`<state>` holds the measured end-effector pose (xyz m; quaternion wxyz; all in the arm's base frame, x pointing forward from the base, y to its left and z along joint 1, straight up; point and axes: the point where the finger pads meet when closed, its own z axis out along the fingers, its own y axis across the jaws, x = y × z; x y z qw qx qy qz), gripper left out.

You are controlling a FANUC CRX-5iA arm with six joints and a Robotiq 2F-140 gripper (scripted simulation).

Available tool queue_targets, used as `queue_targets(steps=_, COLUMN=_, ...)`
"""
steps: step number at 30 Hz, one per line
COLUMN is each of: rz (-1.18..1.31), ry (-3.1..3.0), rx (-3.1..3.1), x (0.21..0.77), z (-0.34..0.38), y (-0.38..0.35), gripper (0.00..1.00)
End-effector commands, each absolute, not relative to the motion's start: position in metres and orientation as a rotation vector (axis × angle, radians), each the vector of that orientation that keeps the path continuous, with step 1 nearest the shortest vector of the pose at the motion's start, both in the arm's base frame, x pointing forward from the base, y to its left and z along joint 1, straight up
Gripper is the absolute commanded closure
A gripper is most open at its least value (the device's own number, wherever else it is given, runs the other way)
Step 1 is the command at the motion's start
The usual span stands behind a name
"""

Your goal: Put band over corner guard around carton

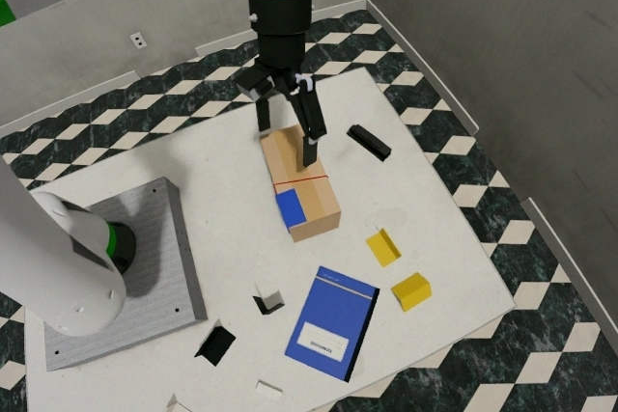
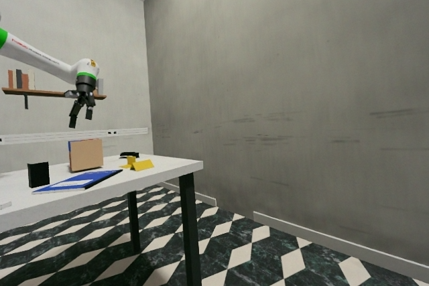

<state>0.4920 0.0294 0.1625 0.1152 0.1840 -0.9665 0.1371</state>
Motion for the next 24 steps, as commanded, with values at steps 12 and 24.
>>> queue_targets(steps=12, rz=0.004, ry=-3.149, rx=-0.024, x=0.455, z=0.159, y=0.004, gripper=0.0)
queue_targets(steps=24, rz=0.004, ry=-3.149, rx=-0.024, x=0.455, z=0.159, y=0.004, gripper=0.0)
